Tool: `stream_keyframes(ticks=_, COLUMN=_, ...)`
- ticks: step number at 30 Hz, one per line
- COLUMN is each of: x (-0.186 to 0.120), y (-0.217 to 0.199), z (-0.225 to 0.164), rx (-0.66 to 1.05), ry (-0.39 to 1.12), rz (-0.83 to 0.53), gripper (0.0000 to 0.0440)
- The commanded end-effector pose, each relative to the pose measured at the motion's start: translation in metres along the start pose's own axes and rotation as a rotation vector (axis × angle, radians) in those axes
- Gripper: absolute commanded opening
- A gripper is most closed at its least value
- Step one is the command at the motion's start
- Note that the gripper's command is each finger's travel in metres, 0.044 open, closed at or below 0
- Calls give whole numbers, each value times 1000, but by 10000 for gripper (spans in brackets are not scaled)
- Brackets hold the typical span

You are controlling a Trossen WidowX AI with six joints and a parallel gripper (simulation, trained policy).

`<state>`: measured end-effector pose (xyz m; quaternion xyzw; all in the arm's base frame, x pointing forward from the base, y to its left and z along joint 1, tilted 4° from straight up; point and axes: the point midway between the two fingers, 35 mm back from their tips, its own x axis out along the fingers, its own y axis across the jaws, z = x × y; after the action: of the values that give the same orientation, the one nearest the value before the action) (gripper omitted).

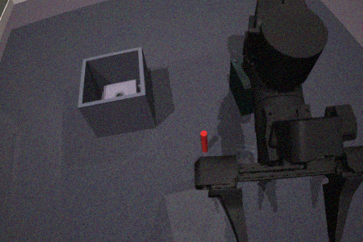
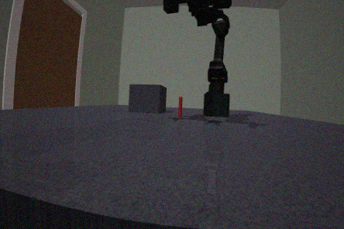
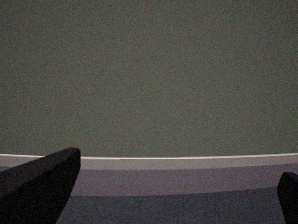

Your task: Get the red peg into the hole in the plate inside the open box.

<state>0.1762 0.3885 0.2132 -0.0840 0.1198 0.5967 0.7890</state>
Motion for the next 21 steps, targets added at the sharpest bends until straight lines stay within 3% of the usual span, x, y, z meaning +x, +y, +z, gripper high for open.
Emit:
stream_keyframes(ticks=1, x=-2, y=-13, z=-3, rx=105, ry=32, rz=-38, gripper=440)
stream_keyframes(ticks=21, x=-28, y=-71, z=-48, rx=725, ry=223, rz=-296, gripper=440)
